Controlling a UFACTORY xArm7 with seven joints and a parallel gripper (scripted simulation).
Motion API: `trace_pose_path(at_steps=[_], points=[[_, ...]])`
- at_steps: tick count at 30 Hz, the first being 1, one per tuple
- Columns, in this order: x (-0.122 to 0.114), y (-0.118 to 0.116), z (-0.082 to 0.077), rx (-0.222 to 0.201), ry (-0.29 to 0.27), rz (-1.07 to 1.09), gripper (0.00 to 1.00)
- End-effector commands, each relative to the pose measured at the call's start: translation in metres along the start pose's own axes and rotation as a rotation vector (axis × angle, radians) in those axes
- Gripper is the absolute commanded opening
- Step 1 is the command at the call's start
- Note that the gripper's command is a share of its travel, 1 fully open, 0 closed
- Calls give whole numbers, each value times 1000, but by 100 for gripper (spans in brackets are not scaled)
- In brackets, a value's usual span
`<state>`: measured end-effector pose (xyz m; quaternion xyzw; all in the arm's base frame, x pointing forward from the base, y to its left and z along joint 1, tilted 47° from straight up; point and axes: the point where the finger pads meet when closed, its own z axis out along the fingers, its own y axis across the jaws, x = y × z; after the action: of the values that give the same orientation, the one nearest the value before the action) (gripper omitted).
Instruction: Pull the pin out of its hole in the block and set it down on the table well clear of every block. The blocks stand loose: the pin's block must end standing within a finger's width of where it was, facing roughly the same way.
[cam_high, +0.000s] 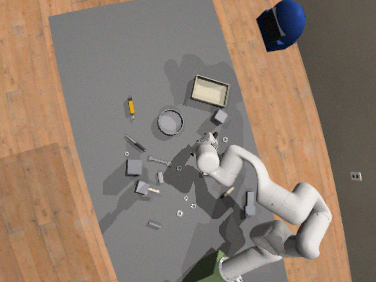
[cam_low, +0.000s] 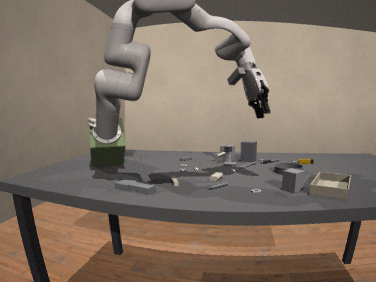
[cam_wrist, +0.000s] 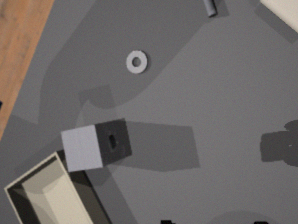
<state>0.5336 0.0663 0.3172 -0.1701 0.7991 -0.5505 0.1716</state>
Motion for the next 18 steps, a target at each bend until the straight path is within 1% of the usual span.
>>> trace_pose_path(at_steps=[1,14,18], points=[[-1,0,-2,0,-4,1,43],[0,0,0,0,1,0,43],[13,1,18,3,43,-3,43]])
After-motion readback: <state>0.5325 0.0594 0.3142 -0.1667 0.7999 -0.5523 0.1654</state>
